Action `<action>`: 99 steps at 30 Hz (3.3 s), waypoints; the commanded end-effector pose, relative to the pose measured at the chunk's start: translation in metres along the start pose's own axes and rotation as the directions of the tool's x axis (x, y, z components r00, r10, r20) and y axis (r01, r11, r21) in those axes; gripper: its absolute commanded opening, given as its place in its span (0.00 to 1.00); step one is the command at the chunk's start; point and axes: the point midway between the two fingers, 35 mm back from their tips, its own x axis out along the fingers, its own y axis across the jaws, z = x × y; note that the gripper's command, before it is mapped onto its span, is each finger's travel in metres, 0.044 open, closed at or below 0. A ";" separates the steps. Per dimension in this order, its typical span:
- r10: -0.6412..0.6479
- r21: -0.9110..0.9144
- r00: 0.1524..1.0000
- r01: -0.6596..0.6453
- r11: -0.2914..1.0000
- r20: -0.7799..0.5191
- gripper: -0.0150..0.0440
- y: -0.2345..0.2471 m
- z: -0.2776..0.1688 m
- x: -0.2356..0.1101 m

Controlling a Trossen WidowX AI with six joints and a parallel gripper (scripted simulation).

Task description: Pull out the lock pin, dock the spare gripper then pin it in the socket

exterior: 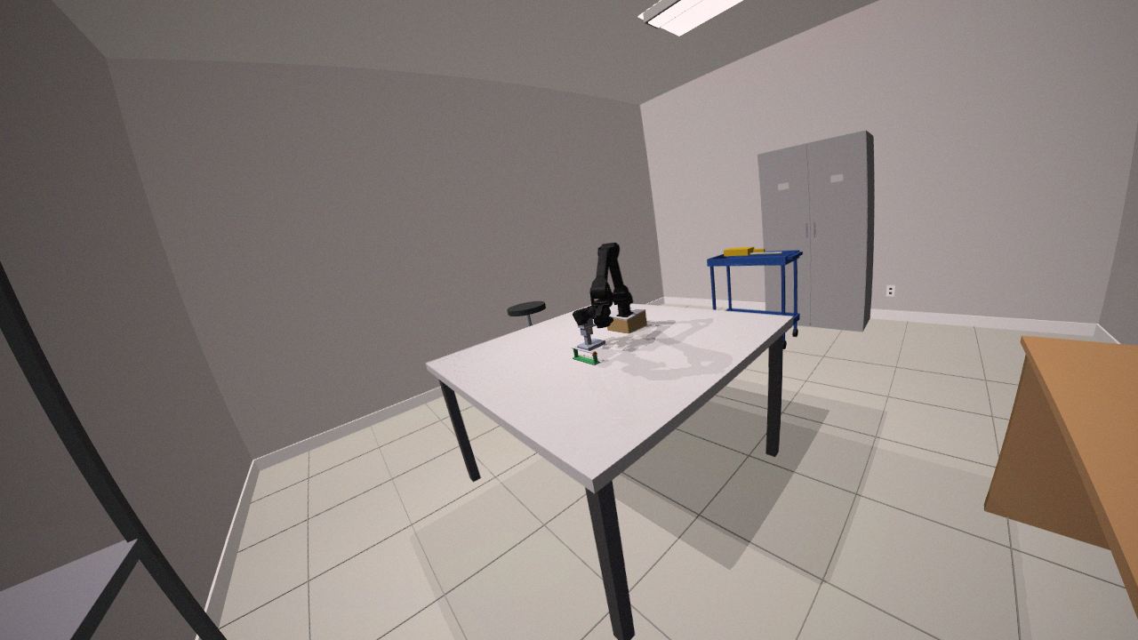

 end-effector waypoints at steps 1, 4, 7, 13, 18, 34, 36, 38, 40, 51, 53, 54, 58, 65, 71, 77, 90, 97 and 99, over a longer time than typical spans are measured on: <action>0.000 0.001 1.000 0.000 1.000 0.001 0.25 0.000 0.000 0.000; 0.000 0.001 1.000 0.000 1.000 0.001 0.25 0.000 0.000 0.000; 0.000 0.001 1.000 0.000 1.000 0.001 0.39 0.000 0.000 0.000; 0.000 0.001 1.000 0.000 1.000 0.001 0.65 0.000 0.000 0.000; 0.000 0.001 1.000 0.000 1.000 0.001 0.88 0.000 0.000 0.000; 0.012 -0.020 1.000 -0.012 1.000 -0.013 1.00 0.003 -0.019 -0.010; 0.014 -0.024 1.000 -0.015 1.000 -0.016 1.00 0.004 -0.021 -0.011; 0.017 -0.029 1.000 -0.018 0.999 -0.019 1.00 0.005 -0.024 -0.012; 0.020 -0.033 1.000 -0.021 0.999 -0.022 1.00 0.005 -0.027 -0.013; 0.036 -0.059 0.999 -0.038 0.998 -0.040 1.00 0.009 -0.042 -0.020; 0.040 -0.068 0.998 -0.043 0.997 -0.045 1.00 0.010 -0.045 -0.020; 0.039 -0.069 0.998 -0.042 0.997 -0.045 1.00 0.011 -0.046 -0.021; 0.030 -0.070 0.999 -0.033 0.997 -0.037 1.00 0.012 -0.051 -0.022; 0.007 -0.071 1.000 -0.008 0.997 -0.017 1.00 0.013 -0.061 -0.027; -0.016 -0.072 1.000 0.016 0.997 0.001 1.00 0.013 -0.069 -0.031; -0.037 -0.072 0.999 0.038 0.997 0.018 1.00 0.013 -0.077 -0.035; -0.077 -0.071 0.996 0.080 0.994 0.048 1.00 0.014 -0.093 -0.042; -0.098 -0.070 0.993 0.102 0.992 0.063 1.00 0.015 -0.101 -0.045; -0.103 -0.069 0.992 0.108 0.992 0.067 1.00 0.015 -0.104 -0.046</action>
